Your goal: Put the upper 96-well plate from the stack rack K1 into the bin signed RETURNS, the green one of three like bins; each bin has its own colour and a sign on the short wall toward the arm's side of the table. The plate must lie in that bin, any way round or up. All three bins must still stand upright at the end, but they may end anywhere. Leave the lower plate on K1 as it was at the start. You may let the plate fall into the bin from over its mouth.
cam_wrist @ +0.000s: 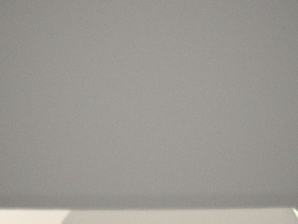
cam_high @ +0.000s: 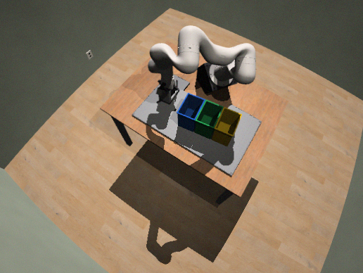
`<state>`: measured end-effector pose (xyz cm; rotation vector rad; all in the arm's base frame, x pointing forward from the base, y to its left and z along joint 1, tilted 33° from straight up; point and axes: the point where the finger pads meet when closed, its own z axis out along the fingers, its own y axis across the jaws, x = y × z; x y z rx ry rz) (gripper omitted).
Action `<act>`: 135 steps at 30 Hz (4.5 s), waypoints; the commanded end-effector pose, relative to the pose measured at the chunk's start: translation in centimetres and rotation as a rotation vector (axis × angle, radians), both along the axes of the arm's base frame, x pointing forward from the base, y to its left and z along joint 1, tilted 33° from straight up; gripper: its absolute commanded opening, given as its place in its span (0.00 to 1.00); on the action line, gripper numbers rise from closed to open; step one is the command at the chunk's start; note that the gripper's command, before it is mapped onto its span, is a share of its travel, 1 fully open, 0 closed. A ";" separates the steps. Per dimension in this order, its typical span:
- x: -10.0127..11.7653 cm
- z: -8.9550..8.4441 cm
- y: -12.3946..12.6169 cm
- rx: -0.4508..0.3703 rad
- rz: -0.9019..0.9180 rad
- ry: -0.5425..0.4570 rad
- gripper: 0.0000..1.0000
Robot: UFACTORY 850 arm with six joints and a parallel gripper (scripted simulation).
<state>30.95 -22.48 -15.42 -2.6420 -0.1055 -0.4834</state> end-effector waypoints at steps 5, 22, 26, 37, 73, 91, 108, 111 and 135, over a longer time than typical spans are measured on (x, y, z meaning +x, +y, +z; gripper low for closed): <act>-0.1 0.5 -0.3 -0.001 0.000 -0.001 0.00; -0.9 2.6 -1.4 -0.001 0.000 -0.001 0.00; -1.1 3.0 -1.7 -0.001 0.000 -0.001 0.00; -1.7 4.5 -2.5 -0.001 0.000 -0.001 0.00; -3.3 8.8 -4.8 -0.001 0.000 -0.001 0.00; -4.1 10.9 -5.9 -0.001 0.000 -0.001 0.00; -4.9 13.0 -7.0 -0.001 0.000 -0.001 0.00; -5.1 13.5 -7.2 -0.001 0.000 -0.001 0.00; -5.9 15.6 -8.3 -0.002 0.000 -0.001 0.00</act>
